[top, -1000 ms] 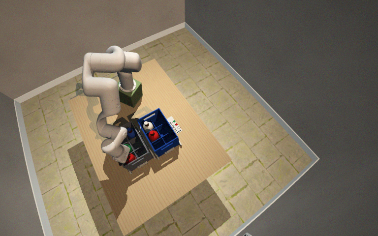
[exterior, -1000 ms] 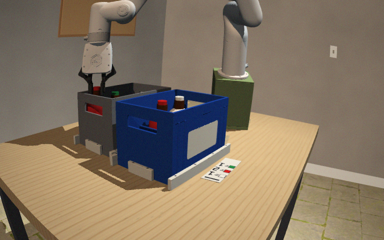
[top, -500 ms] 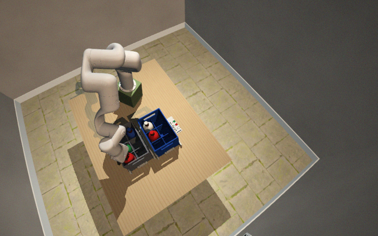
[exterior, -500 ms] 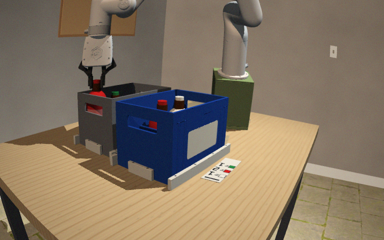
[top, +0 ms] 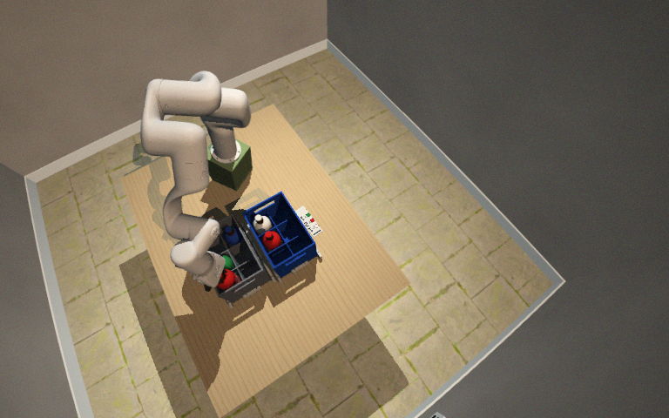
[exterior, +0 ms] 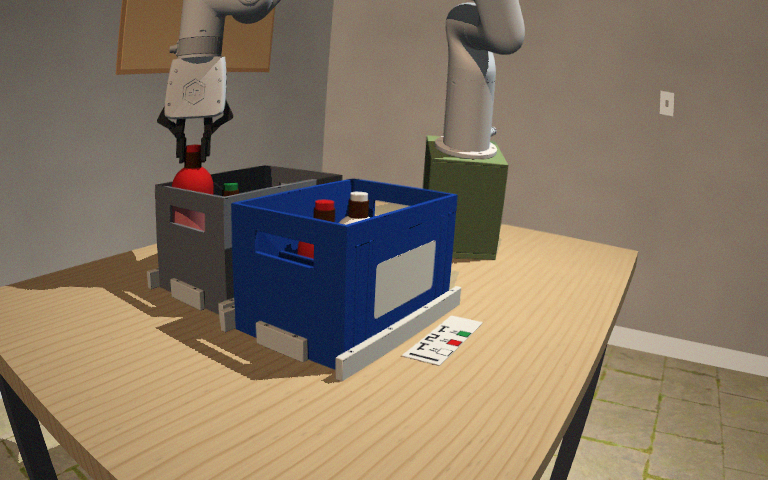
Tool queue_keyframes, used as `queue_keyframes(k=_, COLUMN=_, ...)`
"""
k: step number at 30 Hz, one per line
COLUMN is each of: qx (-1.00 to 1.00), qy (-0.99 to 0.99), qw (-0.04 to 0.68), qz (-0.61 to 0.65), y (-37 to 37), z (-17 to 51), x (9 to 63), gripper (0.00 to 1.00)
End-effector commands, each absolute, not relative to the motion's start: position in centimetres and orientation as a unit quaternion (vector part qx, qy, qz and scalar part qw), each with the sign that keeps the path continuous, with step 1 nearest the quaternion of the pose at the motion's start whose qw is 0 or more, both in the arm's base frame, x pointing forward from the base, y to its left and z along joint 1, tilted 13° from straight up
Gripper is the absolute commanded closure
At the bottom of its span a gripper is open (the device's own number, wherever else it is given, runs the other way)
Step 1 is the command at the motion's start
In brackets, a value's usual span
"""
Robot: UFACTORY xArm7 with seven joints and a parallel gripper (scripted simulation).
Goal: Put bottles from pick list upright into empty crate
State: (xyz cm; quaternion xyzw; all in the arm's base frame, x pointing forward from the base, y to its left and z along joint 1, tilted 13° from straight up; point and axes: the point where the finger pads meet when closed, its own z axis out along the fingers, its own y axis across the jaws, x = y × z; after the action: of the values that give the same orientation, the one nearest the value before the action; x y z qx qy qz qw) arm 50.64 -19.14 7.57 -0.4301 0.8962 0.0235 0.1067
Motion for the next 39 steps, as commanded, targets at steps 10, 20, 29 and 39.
queue_keyframes(k=10, qx=-0.430, qy=0.896, qw=0.108, qz=0.022, y=-19.5, z=9.6, x=50.4, gripper=1.00)
queue_keyframes(k=20, qx=-0.430, qy=0.896, qw=0.108, qz=0.022, y=-19.7, z=10.9, x=50.2, gripper=1.00)
queue_keyframes(k=29, qx=-0.430, qy=0.896, qw=0.108, qz=0.022, y=-19.9, z=12.4, x=49.9, gripper=1.00)
queue_keyframes(k=39, qx=-0.430, qy=0.896, qw=0.108, qz=0.022, y=-20.1, z=13.7, x=49.7, gripper=1.00)
